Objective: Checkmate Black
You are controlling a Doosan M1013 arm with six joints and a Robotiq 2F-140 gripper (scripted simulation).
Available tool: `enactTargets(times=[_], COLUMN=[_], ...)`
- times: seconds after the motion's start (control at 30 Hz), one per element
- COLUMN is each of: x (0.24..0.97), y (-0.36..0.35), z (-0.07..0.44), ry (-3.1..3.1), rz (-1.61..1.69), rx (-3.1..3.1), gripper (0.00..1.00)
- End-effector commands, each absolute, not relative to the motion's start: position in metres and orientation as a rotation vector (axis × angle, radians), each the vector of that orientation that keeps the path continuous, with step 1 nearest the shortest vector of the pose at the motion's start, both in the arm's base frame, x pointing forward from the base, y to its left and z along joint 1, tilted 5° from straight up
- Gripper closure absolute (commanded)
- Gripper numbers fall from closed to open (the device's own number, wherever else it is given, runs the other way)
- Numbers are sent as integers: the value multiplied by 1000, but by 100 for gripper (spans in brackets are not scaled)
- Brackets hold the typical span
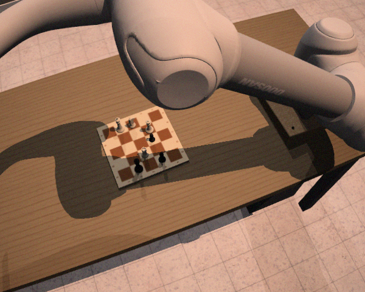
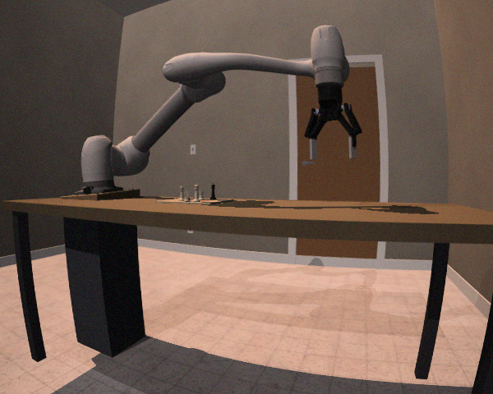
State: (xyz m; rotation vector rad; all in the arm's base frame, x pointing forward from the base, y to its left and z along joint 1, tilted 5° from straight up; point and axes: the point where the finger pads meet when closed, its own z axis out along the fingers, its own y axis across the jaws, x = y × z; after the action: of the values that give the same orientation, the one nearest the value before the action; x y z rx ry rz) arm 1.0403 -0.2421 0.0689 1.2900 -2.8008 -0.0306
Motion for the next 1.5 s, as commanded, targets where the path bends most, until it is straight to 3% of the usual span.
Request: enactTargets(times=[0.0, 0.63, 1.47], x=[1040, 1035, 854], y=[-242, -240, -168], z=[69, 67, 16], ry=[-2801, -2786, -2098], rz=[-31, -32, -85], rx=[1290, 1254, 209], gripper=[0, 0, 0])
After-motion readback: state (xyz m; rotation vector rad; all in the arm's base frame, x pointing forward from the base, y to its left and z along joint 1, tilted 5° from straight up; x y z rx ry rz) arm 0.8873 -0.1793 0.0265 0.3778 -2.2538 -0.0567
